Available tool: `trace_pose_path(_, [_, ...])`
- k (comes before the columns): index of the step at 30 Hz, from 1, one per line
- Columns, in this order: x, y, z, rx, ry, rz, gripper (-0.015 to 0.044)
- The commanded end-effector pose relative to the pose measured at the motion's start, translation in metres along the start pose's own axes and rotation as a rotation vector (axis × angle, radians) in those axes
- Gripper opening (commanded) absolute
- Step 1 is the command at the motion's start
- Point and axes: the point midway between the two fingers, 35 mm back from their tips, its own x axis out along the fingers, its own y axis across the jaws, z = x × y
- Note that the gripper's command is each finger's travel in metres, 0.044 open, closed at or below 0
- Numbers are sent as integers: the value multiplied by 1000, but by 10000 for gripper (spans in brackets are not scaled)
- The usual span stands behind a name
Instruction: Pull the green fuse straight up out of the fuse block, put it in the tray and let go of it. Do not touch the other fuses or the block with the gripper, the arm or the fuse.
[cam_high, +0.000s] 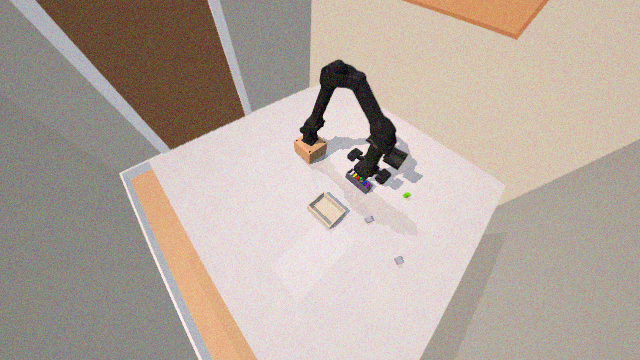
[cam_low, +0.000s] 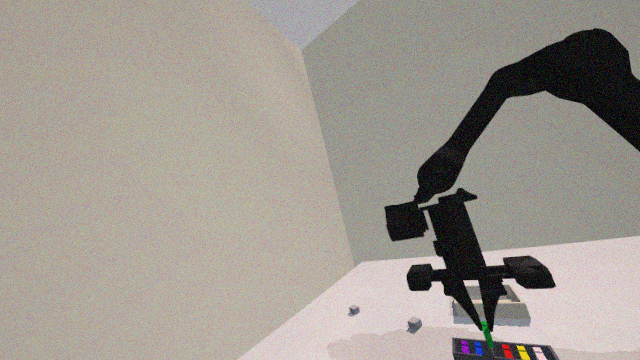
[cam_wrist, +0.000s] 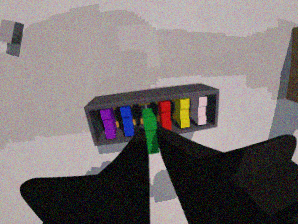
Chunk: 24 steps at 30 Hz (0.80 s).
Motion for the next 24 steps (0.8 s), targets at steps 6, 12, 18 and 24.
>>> trace_pose_path(6, [-5,0,-1,2,4,1,0])
trace_pose_path(12, [-15,1,-1,2,4,1,0])
trace_pose_path(18, [-24,0,-1,2,4,1,0])
trace_pose_path(24, [-27,1,3,2,4,1,0])
